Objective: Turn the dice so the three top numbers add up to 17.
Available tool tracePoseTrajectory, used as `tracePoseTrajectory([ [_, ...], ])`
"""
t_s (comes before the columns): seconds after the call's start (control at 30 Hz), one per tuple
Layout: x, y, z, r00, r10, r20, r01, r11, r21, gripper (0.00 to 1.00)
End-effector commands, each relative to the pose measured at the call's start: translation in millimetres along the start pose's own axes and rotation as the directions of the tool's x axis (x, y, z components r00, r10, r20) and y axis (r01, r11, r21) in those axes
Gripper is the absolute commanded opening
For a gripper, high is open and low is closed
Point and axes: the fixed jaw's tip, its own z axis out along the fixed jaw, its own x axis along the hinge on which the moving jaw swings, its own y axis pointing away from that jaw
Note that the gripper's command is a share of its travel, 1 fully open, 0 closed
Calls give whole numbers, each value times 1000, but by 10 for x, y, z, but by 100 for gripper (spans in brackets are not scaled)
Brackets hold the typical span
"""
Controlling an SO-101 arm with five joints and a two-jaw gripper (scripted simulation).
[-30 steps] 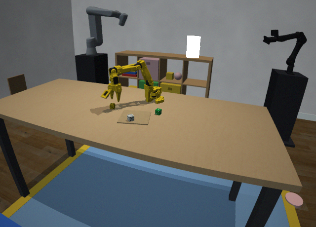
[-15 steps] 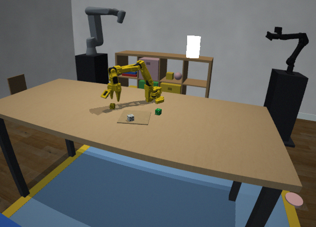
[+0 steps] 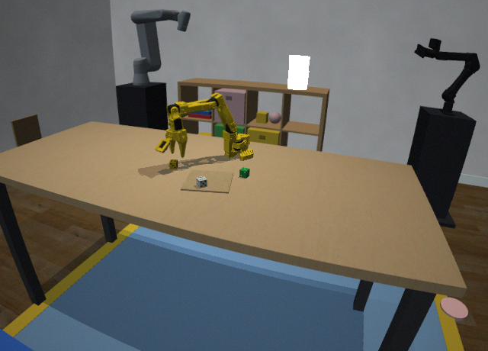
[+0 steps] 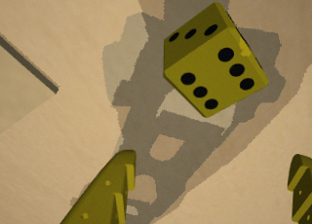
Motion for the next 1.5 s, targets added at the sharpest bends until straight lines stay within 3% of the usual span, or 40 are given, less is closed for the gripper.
tracePoseTrajectory([
  [0.0,-58,8,-41,999,-21,43,21,1000,15,31],
  [0.67,-96,-5,262,999,-21,43,21,1000,15,31],
  [1.03,-97,-5,348,999,-21,43,20,1000,15,31],
  [1.47,-97,-6,356,999,-21,43,21,1000,15,31],
])
